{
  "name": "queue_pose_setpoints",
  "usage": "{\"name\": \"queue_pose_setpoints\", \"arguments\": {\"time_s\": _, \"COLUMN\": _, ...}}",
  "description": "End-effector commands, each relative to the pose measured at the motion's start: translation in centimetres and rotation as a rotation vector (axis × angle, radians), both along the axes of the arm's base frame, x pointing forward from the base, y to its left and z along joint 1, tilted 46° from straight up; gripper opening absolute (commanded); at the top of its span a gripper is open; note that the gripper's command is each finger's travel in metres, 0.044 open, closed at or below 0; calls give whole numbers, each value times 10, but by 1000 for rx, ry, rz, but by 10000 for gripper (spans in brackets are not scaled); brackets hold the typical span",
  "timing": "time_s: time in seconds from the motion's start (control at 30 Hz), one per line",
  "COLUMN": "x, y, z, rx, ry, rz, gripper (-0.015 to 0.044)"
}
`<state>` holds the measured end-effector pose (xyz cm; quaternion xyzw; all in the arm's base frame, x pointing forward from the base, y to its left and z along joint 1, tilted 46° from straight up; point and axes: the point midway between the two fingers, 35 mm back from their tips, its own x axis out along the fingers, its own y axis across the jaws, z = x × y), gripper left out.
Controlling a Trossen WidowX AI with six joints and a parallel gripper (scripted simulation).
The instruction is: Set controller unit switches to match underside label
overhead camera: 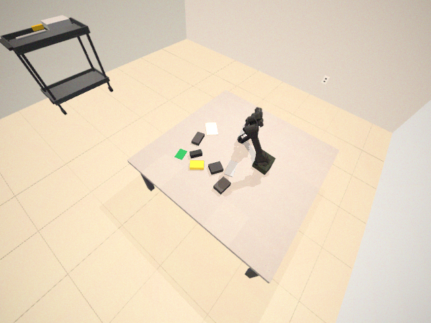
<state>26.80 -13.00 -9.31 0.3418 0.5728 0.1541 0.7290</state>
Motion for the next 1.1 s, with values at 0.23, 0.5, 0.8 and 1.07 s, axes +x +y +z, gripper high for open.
{"name": "queue_pose_setpoints", "arguments": {"time_s": 0.23, "x": 2, "y": -2, "z": -1, "rx": 20, "ry": 43, "rz": -37, "gripper": 79}}
{"name": "queue_pose_setpoints", "arguments": {"time_s": 0.5, "x": 16, "y": -17, "z": -24, "rx": 210, "ry": 681, "rz": -510, "gripper": 289}}
{"name": "queue_pose_setpoints", "arguments": {"time_s": 0.8, "x": 22, "y": -24, "z": -42, "rx": 256, "ry": 1205, "rz": -921, "gripper": 440}}
{"name": "queue_pose_setpoints", "arguments": {"time_s": 1.07, "x": 22, "y": -24, "z": -42, "rx": 256, "ry": 1205, "rz": -921, "gripper": 440}}
